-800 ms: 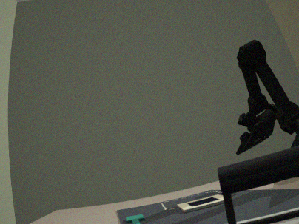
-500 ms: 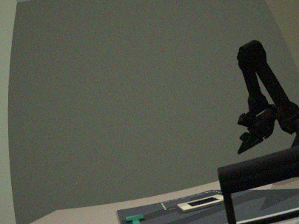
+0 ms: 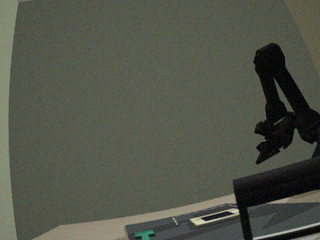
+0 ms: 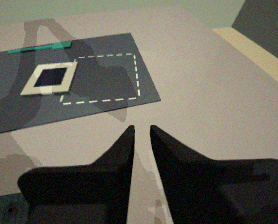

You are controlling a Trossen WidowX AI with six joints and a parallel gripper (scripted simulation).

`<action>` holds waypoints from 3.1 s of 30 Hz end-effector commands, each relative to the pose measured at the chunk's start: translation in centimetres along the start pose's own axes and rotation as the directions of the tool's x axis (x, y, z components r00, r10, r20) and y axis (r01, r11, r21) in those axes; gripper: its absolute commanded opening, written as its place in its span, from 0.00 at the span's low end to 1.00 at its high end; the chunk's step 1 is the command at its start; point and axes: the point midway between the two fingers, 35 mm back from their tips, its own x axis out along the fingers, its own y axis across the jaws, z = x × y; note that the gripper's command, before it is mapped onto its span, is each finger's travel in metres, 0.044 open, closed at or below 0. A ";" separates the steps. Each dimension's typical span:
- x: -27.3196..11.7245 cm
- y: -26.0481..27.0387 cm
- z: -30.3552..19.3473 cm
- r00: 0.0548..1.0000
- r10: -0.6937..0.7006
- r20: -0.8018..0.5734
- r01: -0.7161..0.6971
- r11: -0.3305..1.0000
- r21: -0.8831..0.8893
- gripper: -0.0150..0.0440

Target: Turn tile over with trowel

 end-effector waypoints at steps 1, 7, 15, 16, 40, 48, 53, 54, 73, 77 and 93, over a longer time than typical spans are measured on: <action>0.0 0.0 0.0 1.000 0.000 0.000 0.000 1.000 0.000 0.25; 0.0 0.0 0.0 1.000 0.000 0.000 0.000 1.000 0.000 0.25; 0.0 0.0 0.0 1.000 0.000 0.000 0.000 1.000 0.000 0.25; 0.0 0.0 0.0 1.000 0.000 0.000 0.000 1.000 0.000 0.30; 0.0 0.0 0.0 1.000 0.000 0.000 0.000 1.000 0.000 0.42; 0.0 0.0 0.0 1.000 0.000 0.000 0.000 1.000 0.000 0.25; 0.0 0.0 0.0 1.000 0.000 0.000 0.000 1.000 0.000 0.25; 0.0 0.0 0.0 1.000 0.000 0.000 0.000 1.000 0.000 0.25; 1.6 -0.3 0.5 0.980 0.200 -0.004 -0.195 0.960 0.202 0.71; 2.5 -0.3 0.7 0.956 0.295 -0.014 -0.278 0.914 0.295 0.71; 7.5 0.4 1.5 0.765 0.636 -0.103 -0.458 0.649 0.608 0.71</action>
